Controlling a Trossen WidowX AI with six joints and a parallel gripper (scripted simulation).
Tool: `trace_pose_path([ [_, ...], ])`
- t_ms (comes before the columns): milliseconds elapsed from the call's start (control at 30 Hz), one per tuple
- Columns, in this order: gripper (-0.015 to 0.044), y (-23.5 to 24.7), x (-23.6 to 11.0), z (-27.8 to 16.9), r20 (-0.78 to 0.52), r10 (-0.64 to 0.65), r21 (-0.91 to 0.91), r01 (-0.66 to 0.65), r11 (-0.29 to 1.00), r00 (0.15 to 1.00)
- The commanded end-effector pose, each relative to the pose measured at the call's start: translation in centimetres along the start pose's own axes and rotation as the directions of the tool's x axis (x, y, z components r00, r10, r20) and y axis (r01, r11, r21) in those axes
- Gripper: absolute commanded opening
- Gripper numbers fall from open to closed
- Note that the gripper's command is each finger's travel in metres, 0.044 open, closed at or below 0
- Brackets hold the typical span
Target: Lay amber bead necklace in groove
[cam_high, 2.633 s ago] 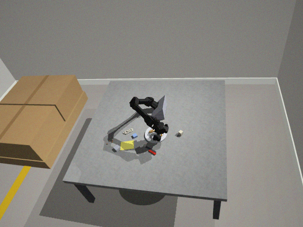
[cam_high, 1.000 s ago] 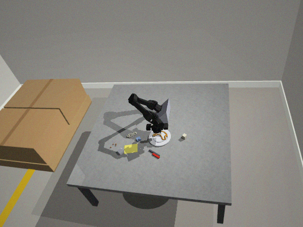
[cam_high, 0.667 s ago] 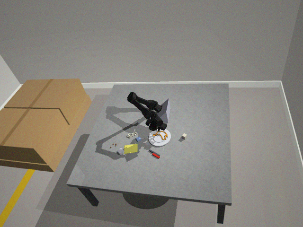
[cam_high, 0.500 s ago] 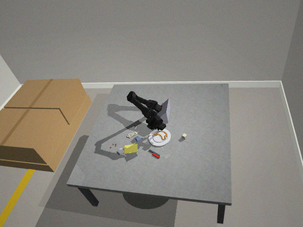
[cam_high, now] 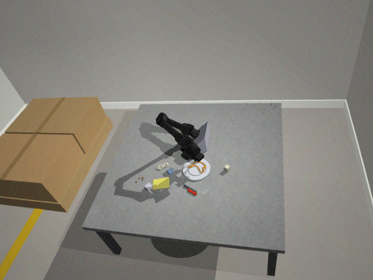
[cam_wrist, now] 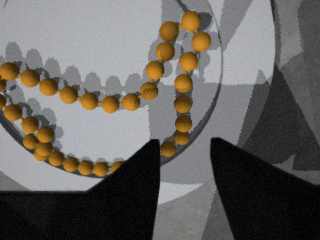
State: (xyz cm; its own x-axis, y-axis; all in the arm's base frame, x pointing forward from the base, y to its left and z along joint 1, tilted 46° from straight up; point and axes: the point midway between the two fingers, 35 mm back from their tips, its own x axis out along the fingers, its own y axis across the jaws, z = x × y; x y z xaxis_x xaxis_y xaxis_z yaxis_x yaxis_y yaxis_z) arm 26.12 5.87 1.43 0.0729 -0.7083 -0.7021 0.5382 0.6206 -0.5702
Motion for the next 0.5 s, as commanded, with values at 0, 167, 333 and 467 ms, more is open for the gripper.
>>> trace_pose_path([
  [0, 0.0120, 0.1, -0.1, 0.0, 0.003, 0.003, -0.001, -0.003, 1.000, 1.000],
  [167, 0.0120, 0.0, 0.5, 0.0, 0.003, 0.002, -0.001, -0.002, 1.000, 1.000],
  [333, 0.0120, 0.0, 1.3, 0.0, 0.003, 0.000, -0.001, 0.000, 1.000, 1.000],
  [467, 0.0120, 0.0, 1.9, 0.0, 0.003, -0.002, -0.001, 0.002, 1.000, 1.000],
])
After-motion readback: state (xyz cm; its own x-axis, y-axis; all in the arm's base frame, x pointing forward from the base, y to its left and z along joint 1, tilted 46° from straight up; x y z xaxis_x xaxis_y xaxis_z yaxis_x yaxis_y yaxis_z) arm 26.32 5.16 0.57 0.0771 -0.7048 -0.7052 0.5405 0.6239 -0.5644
